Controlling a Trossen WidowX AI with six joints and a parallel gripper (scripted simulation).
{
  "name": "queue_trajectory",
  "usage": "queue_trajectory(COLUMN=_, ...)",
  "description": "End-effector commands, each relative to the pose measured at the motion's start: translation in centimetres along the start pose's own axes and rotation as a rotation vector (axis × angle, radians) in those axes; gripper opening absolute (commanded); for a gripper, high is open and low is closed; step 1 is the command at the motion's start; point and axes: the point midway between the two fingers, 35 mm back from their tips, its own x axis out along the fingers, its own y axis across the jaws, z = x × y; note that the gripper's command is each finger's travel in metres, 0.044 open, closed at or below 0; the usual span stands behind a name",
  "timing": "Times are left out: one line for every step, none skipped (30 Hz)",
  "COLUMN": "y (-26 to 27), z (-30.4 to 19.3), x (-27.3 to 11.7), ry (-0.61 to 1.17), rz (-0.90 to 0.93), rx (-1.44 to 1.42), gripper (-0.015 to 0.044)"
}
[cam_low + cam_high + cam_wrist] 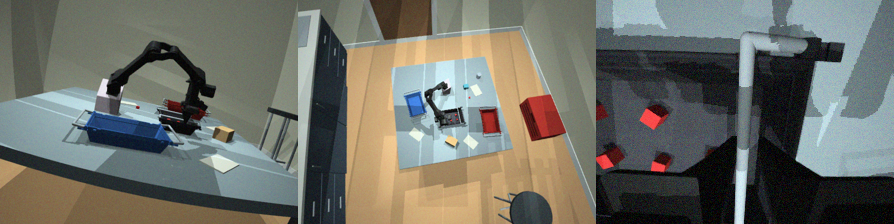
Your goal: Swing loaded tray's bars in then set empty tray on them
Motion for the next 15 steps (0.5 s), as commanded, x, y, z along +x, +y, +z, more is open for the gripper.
queue_trajectory(y=0.1, z=0.1, x=-0.7, ry=-0.001, rz=-0.006, rx=0.002, gripper=0.0085)
queue_trajectory(y=0.0, z=0.1, x=-1.2, ry=-0.001, rz=-0.005, rx=0.002, gripper=0.0085)
queue_trajectory(y=-0.1, z=0.1, x=-1.9, ry=-0.001, rz=-0.005, rx=0.002, gripper=0.0085)
queue_trajectory(y=-0.2, z=0.2, x=-2.4, ry=-0.001, rz=-0.005, rx=0.002, gripper=0.0085)
queue_trajectory(y=-0.2, z=0.2, x=-3.0, ry=-0.001, rz=-0.005, rx=0.002, gripper=0.0085)
queue_trajectory(y=-0.3, z=0.2, x=-3.6, ry=-0.001, rz=-0.005, rx=0.002, gripper=0.0085)
queue_trajectory(y=-0.4, z=0.2, x=-4.0, ry=-0.001, rz=-0.005, rx=0.002, gripper=0.0085)
queue_trajectory(y=-0.4, z=0.2, x=-4.3, ry=-0.001, rz=-0.005, rx=0.002, gripper=0.0085)
queue_trajectory(y=-0.4, z=0.2, x=-4.4, ry=-0.001, rz=-0.005, rx=0.002, gripper=0.0085)
queue_trajectory(y=-0.4, z=0.2, x=-4.4, ry=-0.001, rz=-0.005, rx=0.002, gripper=0.0085)
queue_trajectory(y=0.0, z=0.1, x=-3.5, ry=0.003, rz=-0.001, rx=-0.009, gripper=0.0085)
queue_trajectory(y=0.0, z=0.1, x=-3.5, ry=0.003, rz=-0.001, rx=-0.009, gripper=0.0085)
queue_trajectory(y=0.0, z=0.1, x=-3.5, ry=0.003, rz=-0.001, rx=-0.009, gripper=0.0085)
queue_trajectory(y=0.0, z=0.1, x=-3.5, ry=0.003, rz=-0.001, rx=-0.009, gripper=0.0085)
queue_trajectory(y=0.0, z=0.1, x=-3.5, ry=0.003, rz=-0.001, rx=-0.009, gripper=0.0085)
